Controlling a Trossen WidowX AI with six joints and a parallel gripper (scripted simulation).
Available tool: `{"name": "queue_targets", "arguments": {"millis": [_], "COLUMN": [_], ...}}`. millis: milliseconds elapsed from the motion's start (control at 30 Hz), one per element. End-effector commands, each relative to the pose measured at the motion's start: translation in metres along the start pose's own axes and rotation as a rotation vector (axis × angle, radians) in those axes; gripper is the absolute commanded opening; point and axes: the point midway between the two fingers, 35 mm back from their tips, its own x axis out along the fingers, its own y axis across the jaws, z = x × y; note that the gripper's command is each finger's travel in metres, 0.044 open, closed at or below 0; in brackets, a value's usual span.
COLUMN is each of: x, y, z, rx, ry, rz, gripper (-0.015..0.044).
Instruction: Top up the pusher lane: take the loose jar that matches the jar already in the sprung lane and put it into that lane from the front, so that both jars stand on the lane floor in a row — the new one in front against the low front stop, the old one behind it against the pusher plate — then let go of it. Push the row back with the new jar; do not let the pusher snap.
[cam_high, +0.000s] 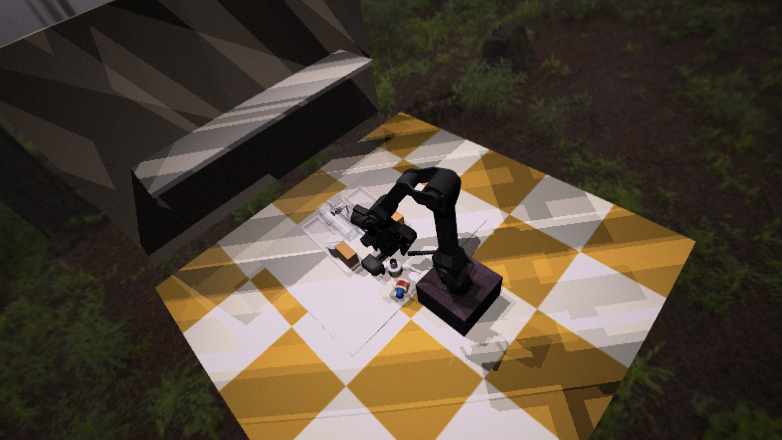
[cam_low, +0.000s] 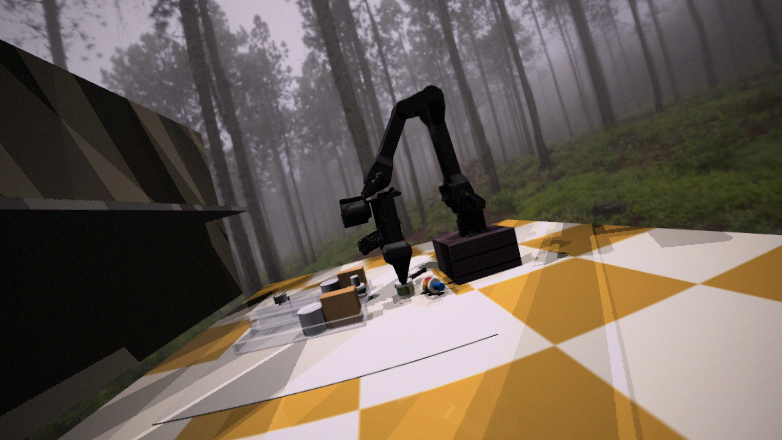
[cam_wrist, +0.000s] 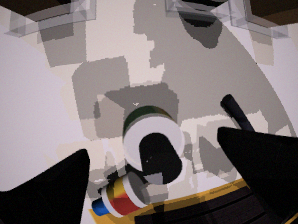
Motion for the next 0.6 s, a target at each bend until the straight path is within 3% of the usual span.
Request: {"name": "queue_targets", "arguments": {"millis": [0, 233, 567], "x": [0.0099, 0.0185, 0.0185], "y": [0.0002, 0.0001, 0.0001], "z": [-0.0033, -0.0039, -0.0039], "rx": [0.006, 0.006, 0.006], "ry": [0.015, 0.015, 0.015], "rz": [0.002, 0.002, 0.002], "gripper": [0.044, 0.044, 0.0177]}}
